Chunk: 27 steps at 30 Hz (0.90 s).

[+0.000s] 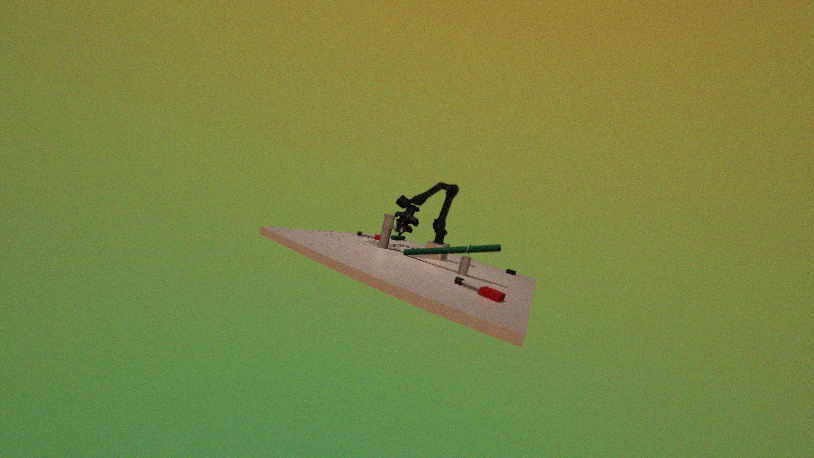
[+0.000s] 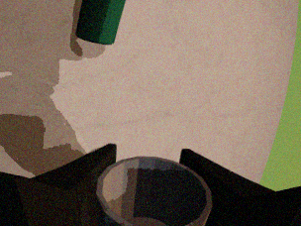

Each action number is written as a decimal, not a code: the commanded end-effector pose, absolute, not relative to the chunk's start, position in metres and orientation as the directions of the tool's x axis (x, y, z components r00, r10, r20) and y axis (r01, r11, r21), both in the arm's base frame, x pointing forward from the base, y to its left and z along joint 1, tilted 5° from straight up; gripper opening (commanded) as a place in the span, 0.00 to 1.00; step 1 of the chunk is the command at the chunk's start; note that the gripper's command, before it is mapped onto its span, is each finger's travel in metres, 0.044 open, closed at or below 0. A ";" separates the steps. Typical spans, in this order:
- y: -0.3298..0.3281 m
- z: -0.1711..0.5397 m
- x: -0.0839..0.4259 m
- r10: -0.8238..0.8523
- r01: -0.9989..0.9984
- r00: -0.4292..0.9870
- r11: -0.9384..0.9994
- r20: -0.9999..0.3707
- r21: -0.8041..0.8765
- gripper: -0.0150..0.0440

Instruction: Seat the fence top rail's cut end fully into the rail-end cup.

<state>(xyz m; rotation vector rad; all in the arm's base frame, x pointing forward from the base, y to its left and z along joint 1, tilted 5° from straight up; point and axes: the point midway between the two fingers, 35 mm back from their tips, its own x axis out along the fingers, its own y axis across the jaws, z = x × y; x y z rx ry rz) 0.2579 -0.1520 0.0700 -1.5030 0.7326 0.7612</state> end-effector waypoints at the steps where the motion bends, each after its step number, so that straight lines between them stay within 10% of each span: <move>1: -0.153 0.070 0.262 -0.041 -0.814 0.580 -0.020 -0.813 -0.580 0.25; 27: -0.152 0.070 0.263 -0.040 -0.813 0.582 -0.019 -0.812 -0.582 0.25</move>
